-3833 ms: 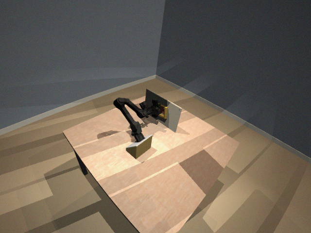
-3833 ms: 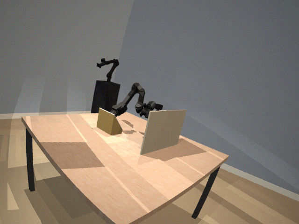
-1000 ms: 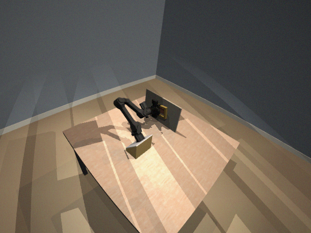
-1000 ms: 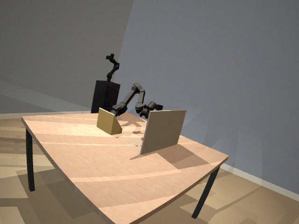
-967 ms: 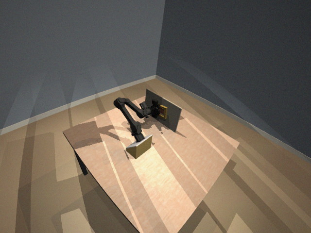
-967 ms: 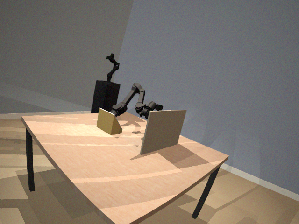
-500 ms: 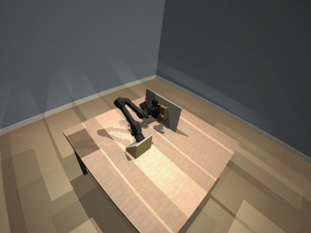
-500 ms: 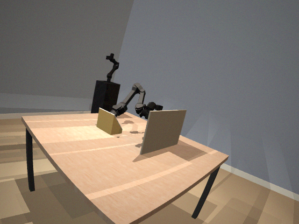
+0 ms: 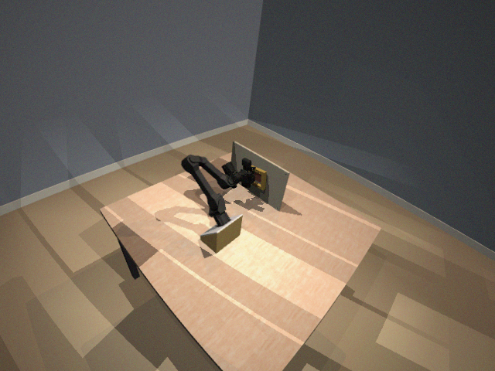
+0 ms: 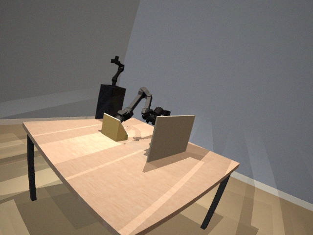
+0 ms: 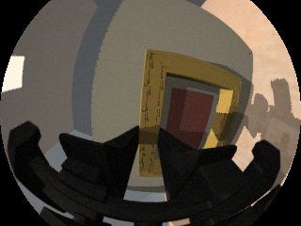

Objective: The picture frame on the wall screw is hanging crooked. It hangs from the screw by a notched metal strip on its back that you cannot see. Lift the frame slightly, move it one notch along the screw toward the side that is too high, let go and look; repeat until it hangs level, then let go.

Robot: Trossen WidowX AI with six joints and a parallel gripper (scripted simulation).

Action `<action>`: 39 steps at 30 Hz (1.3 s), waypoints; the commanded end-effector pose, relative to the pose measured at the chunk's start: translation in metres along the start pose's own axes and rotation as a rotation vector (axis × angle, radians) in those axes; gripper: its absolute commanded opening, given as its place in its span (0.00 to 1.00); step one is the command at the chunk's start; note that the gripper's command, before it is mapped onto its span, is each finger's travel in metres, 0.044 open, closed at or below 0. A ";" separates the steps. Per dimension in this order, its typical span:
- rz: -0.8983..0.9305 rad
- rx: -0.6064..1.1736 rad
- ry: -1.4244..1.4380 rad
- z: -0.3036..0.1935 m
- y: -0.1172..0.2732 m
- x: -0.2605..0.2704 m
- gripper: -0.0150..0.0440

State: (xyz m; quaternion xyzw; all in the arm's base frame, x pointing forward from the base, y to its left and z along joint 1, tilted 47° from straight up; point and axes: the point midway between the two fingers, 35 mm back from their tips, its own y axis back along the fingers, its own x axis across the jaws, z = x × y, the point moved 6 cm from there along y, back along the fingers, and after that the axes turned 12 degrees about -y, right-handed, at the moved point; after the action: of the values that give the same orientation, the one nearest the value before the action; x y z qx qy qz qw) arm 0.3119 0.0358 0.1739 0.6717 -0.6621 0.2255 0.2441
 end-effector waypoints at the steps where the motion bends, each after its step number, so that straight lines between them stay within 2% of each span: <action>1: 0.000 0.000 -0.004 0.000 0.000 0.000 0.25; 25: 0.001 0.003 -0.156 0.001 0.000 -0.001 0.25; 35: 0.001 0.001 -0.143 0.001 0.000 -0.001 0.69; 39: 0.001 0.001 -0.141 0.001 0.001 -0.001 0.69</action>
State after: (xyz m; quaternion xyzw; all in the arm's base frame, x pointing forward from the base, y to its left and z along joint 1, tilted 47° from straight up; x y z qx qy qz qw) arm 0.3122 0.0360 0.1725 0.6863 -0.6781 0.1765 0.1950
